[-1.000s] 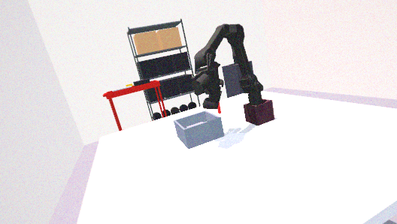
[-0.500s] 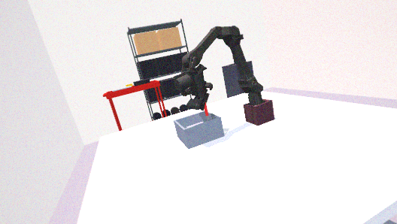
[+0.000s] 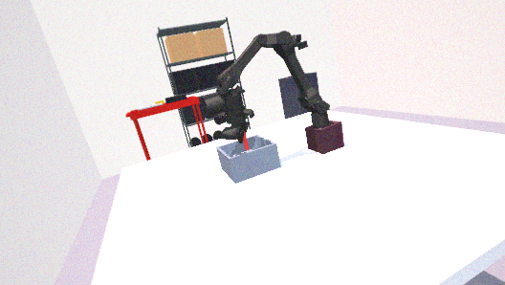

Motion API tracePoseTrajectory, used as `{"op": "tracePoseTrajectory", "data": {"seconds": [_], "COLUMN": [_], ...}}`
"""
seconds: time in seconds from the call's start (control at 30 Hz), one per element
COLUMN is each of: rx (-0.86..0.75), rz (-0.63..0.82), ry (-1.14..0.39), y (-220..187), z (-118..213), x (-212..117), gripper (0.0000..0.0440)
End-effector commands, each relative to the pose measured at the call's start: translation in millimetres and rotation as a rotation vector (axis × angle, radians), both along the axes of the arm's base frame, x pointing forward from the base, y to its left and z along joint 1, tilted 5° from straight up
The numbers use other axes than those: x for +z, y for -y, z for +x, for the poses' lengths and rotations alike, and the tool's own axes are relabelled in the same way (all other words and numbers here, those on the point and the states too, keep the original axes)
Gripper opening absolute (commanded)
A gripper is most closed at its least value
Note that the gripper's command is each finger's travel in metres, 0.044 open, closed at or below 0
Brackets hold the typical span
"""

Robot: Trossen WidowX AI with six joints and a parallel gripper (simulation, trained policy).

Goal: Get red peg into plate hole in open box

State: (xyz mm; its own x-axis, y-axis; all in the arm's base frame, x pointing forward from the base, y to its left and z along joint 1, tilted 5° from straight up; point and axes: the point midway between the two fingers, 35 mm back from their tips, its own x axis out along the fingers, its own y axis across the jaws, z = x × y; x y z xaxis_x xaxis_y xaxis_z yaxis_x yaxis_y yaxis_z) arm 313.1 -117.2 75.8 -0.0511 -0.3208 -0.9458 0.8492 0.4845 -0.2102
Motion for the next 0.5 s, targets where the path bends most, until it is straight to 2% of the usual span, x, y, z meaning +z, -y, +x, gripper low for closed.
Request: {"op": "tracePoseTrajectory", "data": {"seconds": [0.0, 0.07, 0.2, 0.3, 0.47], "rx": [0.027, 0.04, 0.054, 0.083, 0.109], "rz": [0.03, 0.048, 0.084, 0.105, 0.145], "ry": [-0.002, -0.009, -0.025, -0.025, -0.007], "y": [7.5, 9.7, 13.5, 16.8, 19.9], "z": [5.6, 6.5, 7.6, 12.8, 26.8], "x": [-12.8, -19.9, -32.7, -37.8, -40.1], "gripper": [0.0006, 0.0041, 0.0143, 0.0166, 0.0297]}}
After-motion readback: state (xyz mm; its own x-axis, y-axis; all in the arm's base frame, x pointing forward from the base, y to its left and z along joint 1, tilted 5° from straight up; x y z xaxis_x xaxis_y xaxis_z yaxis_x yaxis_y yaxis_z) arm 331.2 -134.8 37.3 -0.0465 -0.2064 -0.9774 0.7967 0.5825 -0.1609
